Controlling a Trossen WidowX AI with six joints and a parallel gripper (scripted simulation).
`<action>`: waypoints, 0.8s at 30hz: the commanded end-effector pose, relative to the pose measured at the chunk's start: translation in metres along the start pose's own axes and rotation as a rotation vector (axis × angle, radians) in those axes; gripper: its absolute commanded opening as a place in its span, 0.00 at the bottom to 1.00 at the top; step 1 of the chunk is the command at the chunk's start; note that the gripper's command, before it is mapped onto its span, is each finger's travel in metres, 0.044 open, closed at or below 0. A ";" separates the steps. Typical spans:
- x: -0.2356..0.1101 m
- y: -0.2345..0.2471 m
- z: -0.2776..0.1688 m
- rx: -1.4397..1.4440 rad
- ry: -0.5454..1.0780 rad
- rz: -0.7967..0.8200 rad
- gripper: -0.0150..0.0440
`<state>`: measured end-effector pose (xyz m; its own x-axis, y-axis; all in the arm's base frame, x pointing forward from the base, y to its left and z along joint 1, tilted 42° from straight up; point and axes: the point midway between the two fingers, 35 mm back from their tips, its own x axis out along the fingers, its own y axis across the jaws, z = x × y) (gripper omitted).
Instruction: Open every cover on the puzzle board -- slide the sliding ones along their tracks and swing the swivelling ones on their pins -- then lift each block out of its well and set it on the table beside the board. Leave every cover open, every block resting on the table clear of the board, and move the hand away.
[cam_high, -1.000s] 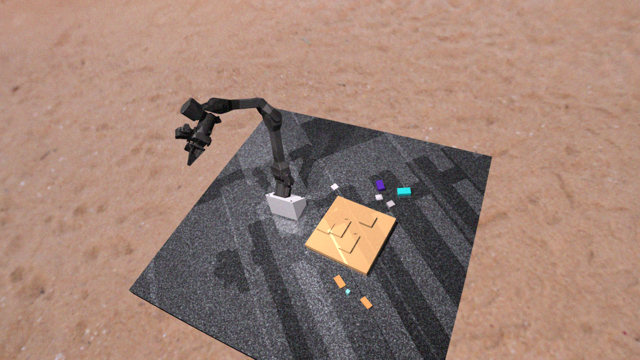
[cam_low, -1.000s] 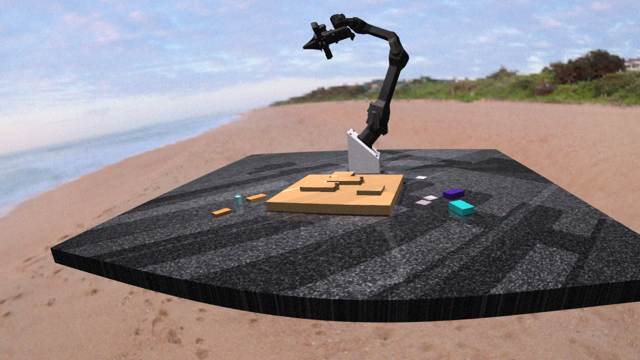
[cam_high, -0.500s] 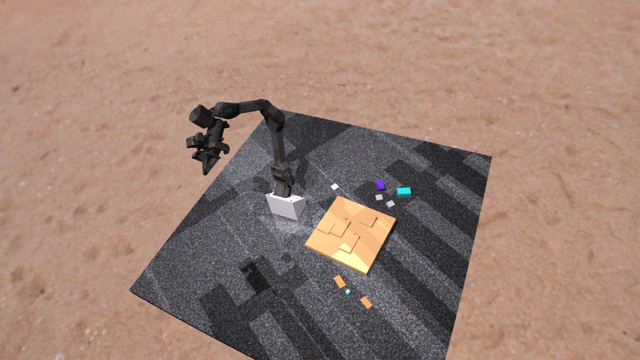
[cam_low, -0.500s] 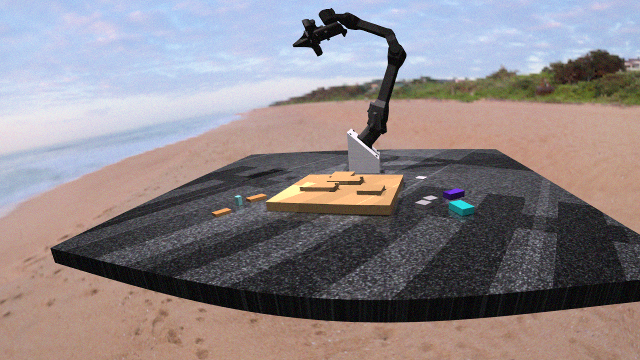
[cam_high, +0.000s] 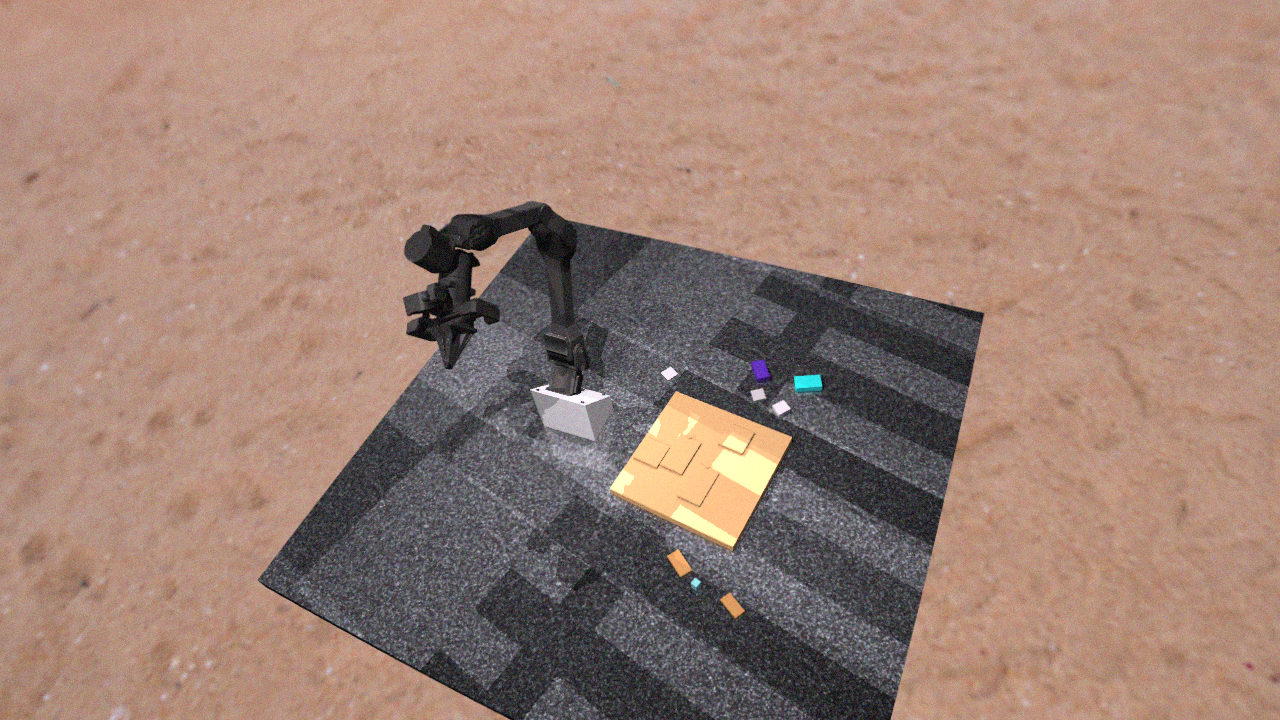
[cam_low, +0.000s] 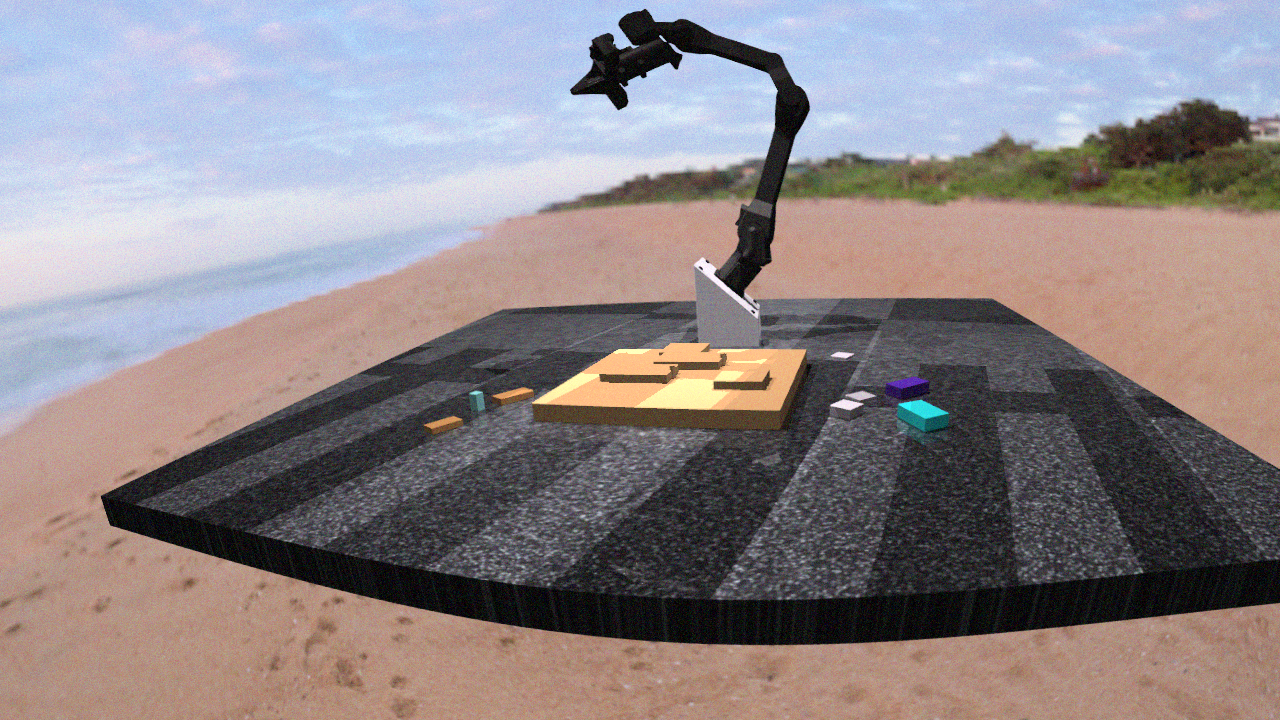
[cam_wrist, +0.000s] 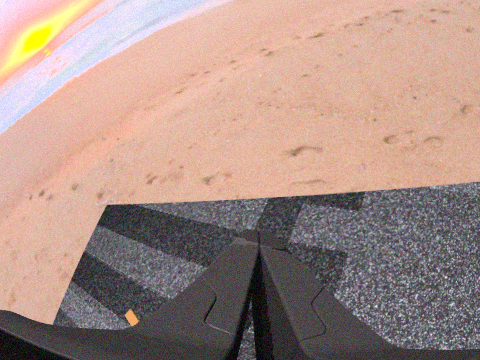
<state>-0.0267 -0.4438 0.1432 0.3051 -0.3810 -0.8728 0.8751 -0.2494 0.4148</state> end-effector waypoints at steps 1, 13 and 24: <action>0.009 0.012 -0.010 -0.045 0.032 0.016 0.25; 0.033 0.060 -0.047 -0.192 0.136 0.067 0.25; 0.051 0.096 -0.083 -0.341 0.221 0.107 0.25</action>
<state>0.0906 -0.4200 0.1215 0.4289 -0.2105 -0.8785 0.9030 0.0714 0.4237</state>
